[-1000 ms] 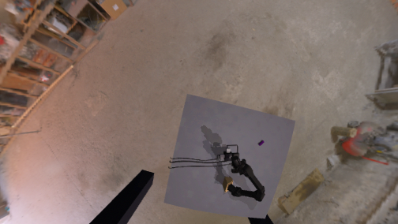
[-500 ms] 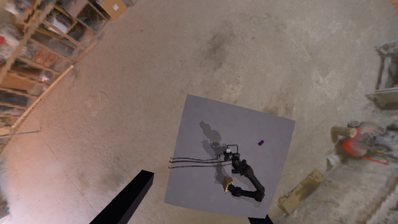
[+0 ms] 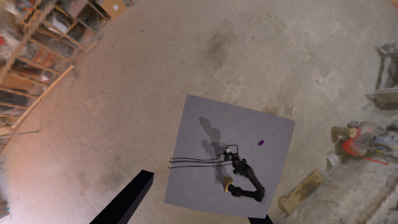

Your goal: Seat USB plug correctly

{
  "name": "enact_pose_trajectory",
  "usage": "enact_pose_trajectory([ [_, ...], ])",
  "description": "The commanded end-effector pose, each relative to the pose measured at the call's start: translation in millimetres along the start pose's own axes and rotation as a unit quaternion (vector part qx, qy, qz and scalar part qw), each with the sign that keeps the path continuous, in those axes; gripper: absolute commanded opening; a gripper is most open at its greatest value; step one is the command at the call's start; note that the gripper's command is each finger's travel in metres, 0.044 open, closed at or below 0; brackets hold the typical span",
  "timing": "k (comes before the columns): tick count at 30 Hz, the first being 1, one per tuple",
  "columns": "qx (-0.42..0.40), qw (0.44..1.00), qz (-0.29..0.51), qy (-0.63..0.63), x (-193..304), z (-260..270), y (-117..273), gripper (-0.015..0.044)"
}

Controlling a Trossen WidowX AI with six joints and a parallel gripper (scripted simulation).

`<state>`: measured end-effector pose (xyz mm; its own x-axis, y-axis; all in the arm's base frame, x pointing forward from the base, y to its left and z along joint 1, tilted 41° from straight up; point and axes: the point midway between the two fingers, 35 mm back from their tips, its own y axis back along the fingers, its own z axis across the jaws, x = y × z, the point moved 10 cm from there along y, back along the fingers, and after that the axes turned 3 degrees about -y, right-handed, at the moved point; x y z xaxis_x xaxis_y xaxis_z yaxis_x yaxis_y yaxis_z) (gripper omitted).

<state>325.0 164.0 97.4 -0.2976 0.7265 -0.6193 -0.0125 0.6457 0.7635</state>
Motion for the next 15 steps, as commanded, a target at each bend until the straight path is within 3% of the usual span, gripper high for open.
enact_pose_trajectory([
  [1, 0.000, 0.998, 0.000, 0.055, 0.1, 0.0, -0.6, 0.0000],
  [15, 0.000, 0.972, 0.000, 0.236, 0.1, 0.0, -0.6, 0.0000],
])
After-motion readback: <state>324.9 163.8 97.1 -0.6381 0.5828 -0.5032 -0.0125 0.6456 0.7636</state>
